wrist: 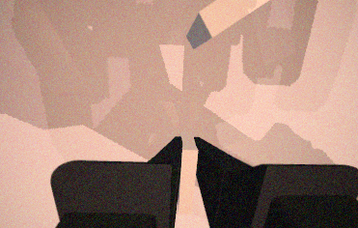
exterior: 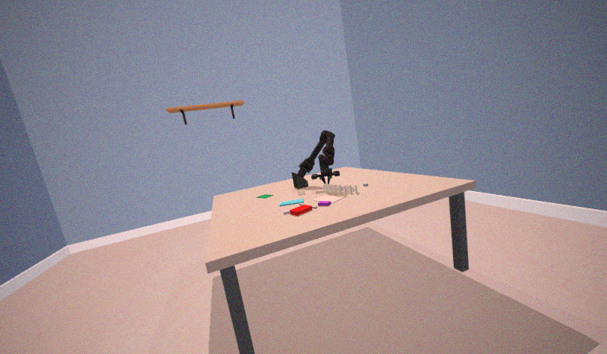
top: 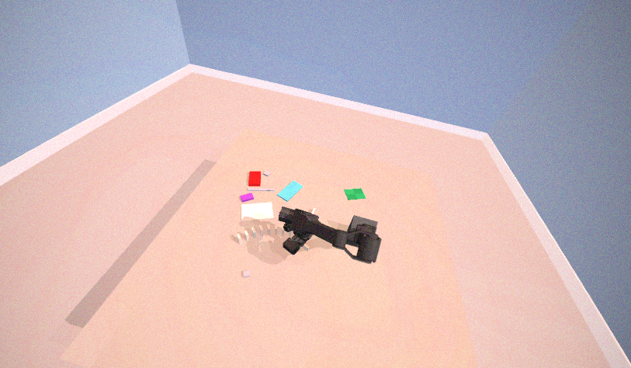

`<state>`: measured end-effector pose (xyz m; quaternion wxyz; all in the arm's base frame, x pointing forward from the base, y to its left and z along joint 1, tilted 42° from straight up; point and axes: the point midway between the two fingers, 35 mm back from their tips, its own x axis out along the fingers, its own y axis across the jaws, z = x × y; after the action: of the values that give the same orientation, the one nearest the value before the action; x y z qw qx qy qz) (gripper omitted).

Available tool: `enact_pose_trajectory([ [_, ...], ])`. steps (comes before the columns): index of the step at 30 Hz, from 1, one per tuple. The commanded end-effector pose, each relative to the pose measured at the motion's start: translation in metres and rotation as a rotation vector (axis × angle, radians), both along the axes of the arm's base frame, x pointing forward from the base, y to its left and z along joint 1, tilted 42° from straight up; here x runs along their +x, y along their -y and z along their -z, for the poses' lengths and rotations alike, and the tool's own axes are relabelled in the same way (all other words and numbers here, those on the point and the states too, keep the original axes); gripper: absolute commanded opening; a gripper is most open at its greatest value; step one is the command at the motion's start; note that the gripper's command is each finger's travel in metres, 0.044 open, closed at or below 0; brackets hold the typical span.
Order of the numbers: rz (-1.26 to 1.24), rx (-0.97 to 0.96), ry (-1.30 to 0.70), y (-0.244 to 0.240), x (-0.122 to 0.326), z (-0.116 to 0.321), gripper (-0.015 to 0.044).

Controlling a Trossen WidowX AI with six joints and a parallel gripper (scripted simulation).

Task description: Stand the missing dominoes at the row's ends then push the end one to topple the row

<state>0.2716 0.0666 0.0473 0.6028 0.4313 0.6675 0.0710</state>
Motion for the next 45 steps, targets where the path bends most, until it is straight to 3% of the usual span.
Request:
enact_pose_trajectory([
  [1, 0.002, 0.003, 0.004, 0.011, 0.0, -0.013, 0.0026],
  [8, 0.002, -0.001, 0.002, 0.068, -0.008, -0.08, 0.0026],
  [13, 0.002, -0.001, 0.002, 0.073, -0.009, -0.087, 0.0026],
  [24, -0.448, -0.057, 0.402, -0.017, -0.077, -0.159, 0.0026],
  [30, -0.464, -0.071, 0.413, -0.019, -0.079, -0.157, 0.0026],
  [45, -0.588, -0.368, 0.537, -0.024, -0.075, -0.119, 0.0026],
])
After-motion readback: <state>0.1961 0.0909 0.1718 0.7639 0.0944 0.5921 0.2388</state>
